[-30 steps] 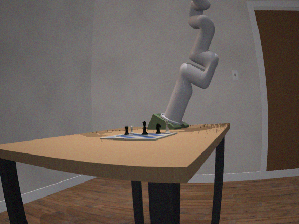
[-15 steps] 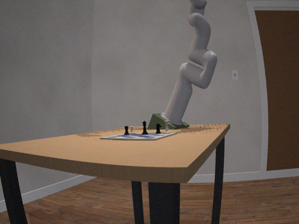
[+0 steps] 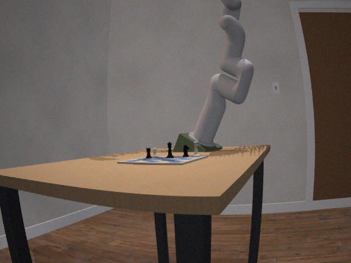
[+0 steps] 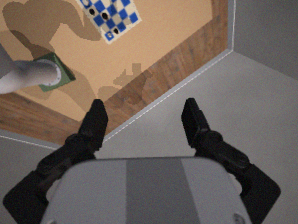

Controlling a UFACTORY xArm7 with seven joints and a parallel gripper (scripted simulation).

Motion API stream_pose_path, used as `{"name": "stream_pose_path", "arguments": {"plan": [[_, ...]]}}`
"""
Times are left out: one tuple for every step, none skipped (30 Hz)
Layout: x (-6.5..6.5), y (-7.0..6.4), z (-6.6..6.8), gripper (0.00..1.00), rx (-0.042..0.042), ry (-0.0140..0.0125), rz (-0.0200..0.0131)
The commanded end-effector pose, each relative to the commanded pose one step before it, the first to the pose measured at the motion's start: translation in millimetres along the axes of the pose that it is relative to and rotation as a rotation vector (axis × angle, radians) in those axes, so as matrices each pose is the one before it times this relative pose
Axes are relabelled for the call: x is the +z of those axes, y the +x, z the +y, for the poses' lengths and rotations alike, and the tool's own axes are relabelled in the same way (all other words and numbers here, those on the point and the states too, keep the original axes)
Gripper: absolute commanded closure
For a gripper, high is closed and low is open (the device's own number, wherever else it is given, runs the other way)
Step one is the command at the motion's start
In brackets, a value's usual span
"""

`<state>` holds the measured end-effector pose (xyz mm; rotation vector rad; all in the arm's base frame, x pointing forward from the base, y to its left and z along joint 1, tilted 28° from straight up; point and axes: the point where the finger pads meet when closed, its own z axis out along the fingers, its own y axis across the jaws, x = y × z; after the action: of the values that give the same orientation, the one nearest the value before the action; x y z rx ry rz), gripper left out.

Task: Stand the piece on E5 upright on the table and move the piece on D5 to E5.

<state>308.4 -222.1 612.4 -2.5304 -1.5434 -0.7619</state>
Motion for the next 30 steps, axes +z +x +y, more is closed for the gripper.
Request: {"name": "stream_pose_path", "arguments": {"plan": [[-0.78,-0.23,0.00,0.00,0.00043,-0.00120,-0.00026],[0.00,0.00,0.00,0.00,0.00000,0.00000,0.00000],[0.00,0.00,0.00,0.00,0.00000,0.00000,0.00000],[17.00,-32.17,12.59,0.00,-0.04109,0.05472,0.09445],[12.58,-16.71,5.96,0.00,-0.03985,0.05383,0.09697],[0.12,-0.47,0.19,0.00,0.00000,0.00000,0.00000],[0.00,0.00,0.00,0.00,0.00000,0.00000,0.00000],[0.00,0.00,0.00,0.00,0.00000,0.00000,0.00000],[4.73,-16.24,5.68,0.00,0.00000,0.00000,0.00000],[0.00,0.00,0.00,0.00,0.00000,0.00000,0.00000],[0.00,0.00,0.00,0.00,0.00000,0.00000,0.00000],[0.00,0.00,0.00,0.00,0.00000,0.00000,0.00000],[0.00,0.00,0.00,0.00,0.00000,0.00000,0.00000],[0.00,0.00,0.00,0.00,0.00000,0.00000,0.00000],[0.00,0.00,0.00,0.00,0.00000,0.00000,0.00000],[0.00,0.00,0.00,0.00,0.00000,0.00000,0.00000],[0.00,0.00,0.00,0.00,0.00000,0.00000,0.00000],[0.00,0.00,0.00,0.00,0.00000,0.00000,0.00000],[0.00,0.00,0.00,0.00,0.00000,0.00000,0.00000],[0.00,0.00,0.00,0.00,0.00000,0.00000,0.00000],[0.00,0.00,0.00,0.00,0.00000,0.00000,0.00000],[0.00,0.00,0.00,0.00,0.00000,0.00000,0.00000],[0.00,0.00,0.00,0.00,0.00000,0.00000,0.00000],[0.00,0.00,0.00,0.00,0.00000,0.00000,0.00000],[0.00,0.00,0.00,0.00,0.00000,0.00000,0.00000],[0.00,0.00,0.00,0.00,0.00000,0.00000,0.00000],[0.00,0.00,0.00,0.00,0.00000,0.00000,0.00000],[0.00,0.00,0.00,0.00,0.00000,0.00000,0.00000],[0.00,0.00,0.00,0.00,0.00000,0.00000,0.00000],[0.00,0.00,0.00,0.00,0.00000,0.00000,0.00000]]}}
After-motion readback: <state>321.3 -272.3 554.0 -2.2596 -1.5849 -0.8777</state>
